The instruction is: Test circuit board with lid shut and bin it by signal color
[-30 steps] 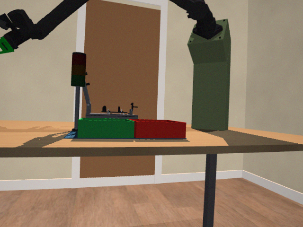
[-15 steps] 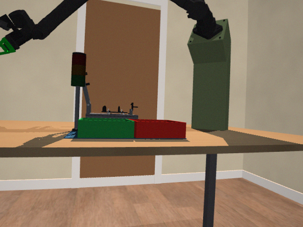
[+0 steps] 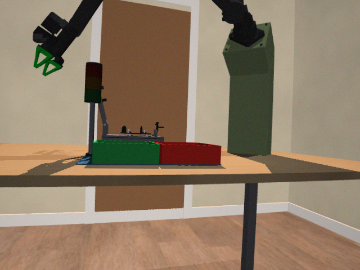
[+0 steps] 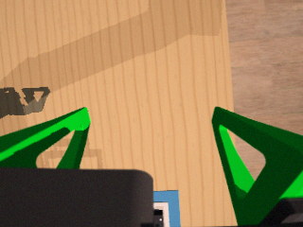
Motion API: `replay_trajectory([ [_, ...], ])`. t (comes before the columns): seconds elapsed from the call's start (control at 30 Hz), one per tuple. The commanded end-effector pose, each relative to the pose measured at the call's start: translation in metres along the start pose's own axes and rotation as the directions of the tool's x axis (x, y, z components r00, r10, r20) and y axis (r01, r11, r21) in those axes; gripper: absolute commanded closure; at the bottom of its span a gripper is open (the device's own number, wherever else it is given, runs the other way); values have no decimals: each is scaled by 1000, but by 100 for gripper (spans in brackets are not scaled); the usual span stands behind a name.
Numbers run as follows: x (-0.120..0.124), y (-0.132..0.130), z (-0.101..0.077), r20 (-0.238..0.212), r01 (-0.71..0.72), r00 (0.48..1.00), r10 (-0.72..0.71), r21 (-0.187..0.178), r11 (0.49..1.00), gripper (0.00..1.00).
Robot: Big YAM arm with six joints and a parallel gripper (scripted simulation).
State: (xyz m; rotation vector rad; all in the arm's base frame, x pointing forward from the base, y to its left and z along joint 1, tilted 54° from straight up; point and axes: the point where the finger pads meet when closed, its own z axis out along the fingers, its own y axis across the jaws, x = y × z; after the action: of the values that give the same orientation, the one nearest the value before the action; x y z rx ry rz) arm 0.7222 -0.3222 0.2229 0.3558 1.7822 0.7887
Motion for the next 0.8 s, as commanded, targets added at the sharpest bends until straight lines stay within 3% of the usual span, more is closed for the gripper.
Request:
replay_trajectory([
  [0.0, 10, -2, -51, -18, -189, 982, 190, 70, 980, 0],
  [0.1, 77, -10, -92, -66, -423, 897, 438, 166, 891, 0],
  [0.13, 77, -10, -92, -66, -433, 891, 449, 170, 885, 0],
  [0.23, 149, -7, -135, -77, -626, 743, 665, 271, 731, 0],
  [0.27, 149, -7, -135, -75, -634, 736, 673, 275, 723, 0],
  [0.3, 172, -4, -149, -71, -686, 675, 734, 307, 660, 0],
  [0.37, 172, -4, -149, -71, -686, 675, 734, 307, 660, 0],
  [0.5, 255, 16, -198, -27, -819, 428, 904, 412, 400, 0],
  [0.6, 302, 33, -225, 13, -855, 274, 962, 462, 237, 0],
  [0.67, 324, 42, -238, 37, -862, 199, 979, 483, 157, 0],
  [0.77, 344, 51, -250, 59, -862, 131, 990, 500, 84, 0],
])
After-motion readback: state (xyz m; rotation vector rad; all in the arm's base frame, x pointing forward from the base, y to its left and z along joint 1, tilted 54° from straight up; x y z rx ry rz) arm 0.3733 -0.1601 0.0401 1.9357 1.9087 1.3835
